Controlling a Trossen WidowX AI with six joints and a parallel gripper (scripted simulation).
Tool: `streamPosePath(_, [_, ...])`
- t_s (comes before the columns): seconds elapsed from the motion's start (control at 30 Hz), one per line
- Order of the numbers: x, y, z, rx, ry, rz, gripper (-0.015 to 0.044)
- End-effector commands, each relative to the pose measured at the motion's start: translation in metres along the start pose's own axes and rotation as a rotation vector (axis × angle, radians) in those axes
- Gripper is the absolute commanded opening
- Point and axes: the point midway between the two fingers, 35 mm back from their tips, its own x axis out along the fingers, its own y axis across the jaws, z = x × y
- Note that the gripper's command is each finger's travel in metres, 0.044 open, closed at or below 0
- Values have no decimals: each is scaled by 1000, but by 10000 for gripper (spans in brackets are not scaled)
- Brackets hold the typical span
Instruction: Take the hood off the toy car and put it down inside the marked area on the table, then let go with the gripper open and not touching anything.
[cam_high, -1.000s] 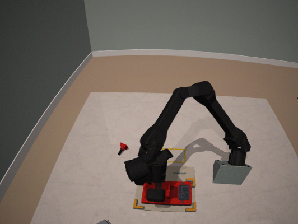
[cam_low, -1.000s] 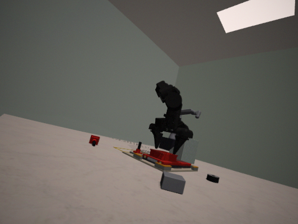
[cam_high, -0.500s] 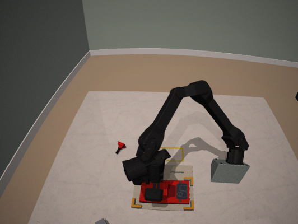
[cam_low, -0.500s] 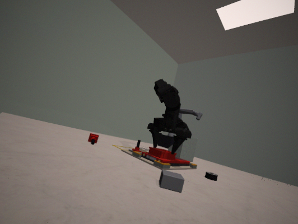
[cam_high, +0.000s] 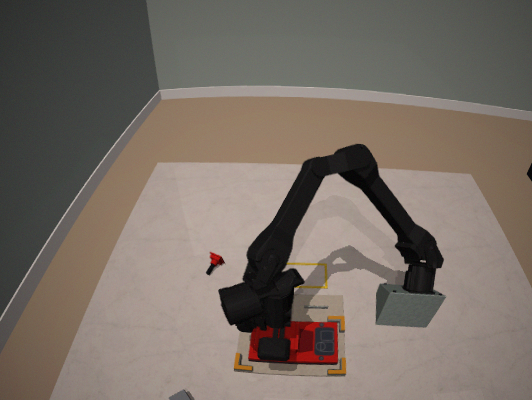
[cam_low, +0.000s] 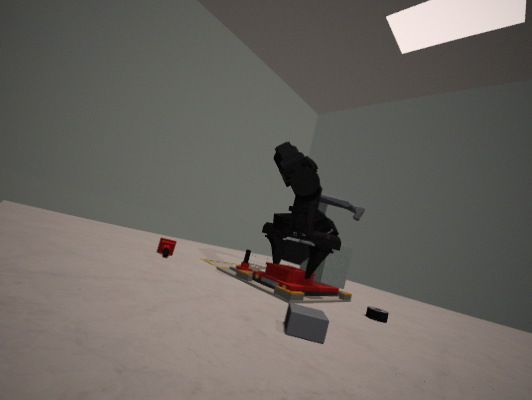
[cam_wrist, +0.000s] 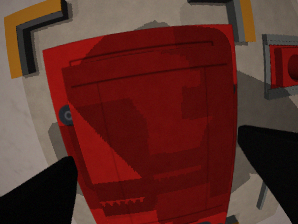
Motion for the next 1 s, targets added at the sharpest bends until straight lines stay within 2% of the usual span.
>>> streamPosePath(0.0, [2,0,0,-5,-1,-3,440])
streamPosePath(0.13, [4,0,0,-5,-1,-3,440])
streamPosePath(0.27, [2,0,0,0,0,0,335])
streamPosePath(0.57, [2,0,0,0,0,0,275])
streamPosePath(0.9, [-2,0,0,0,0,0,12])
streamPosePath(0.97, [-4,0,0,0,0,0,0])
